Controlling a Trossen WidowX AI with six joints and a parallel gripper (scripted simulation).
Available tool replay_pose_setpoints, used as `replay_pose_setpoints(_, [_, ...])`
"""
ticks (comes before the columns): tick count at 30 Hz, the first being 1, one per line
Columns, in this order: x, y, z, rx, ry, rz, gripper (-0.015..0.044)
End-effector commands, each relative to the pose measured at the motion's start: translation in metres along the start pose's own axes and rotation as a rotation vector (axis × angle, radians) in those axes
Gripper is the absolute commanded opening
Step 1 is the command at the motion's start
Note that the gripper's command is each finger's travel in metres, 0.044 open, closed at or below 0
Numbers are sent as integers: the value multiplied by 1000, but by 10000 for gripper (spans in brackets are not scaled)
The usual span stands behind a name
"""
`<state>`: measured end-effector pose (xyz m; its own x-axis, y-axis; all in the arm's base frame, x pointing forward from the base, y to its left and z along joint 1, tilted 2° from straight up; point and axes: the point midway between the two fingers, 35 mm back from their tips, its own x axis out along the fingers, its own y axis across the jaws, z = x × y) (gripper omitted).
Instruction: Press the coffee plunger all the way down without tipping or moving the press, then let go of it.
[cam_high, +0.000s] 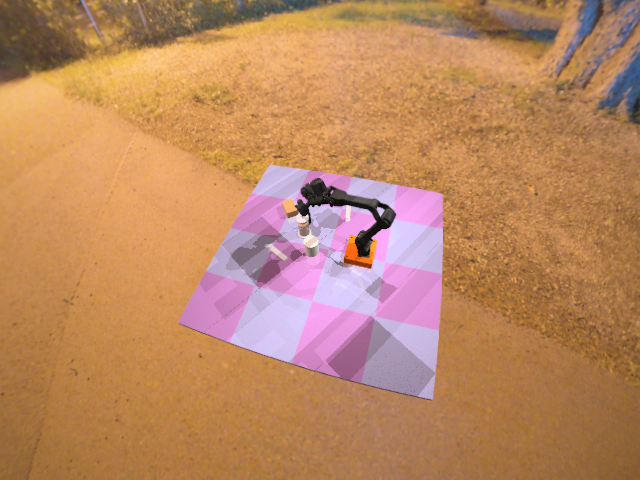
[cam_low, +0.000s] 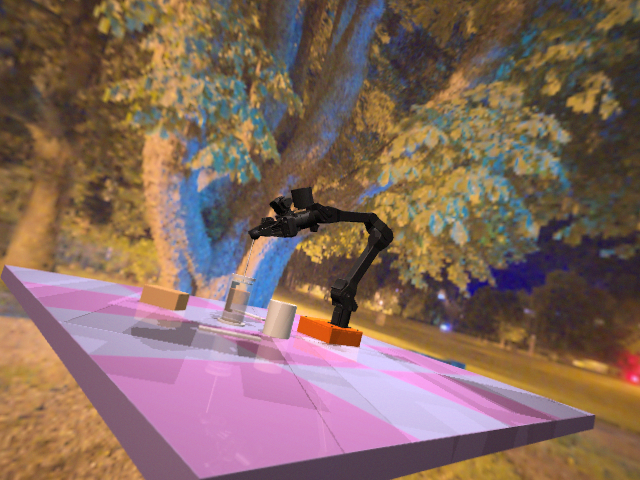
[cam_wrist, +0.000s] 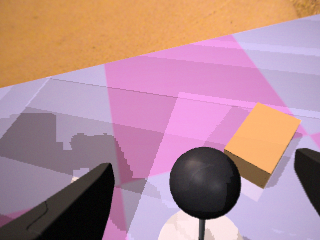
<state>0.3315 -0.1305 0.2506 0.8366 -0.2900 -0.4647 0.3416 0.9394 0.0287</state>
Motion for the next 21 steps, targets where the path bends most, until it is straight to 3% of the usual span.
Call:
replay_pose_setpoints(1, [2, 0, -2, 5, 4, -3, 309])
replay_pose_setpoints(8, [2, 0, -2, 5, 4, -3, 125])
replay_pose_setpoints(21, [4, -1, -4, 5, 4, -3, 121])
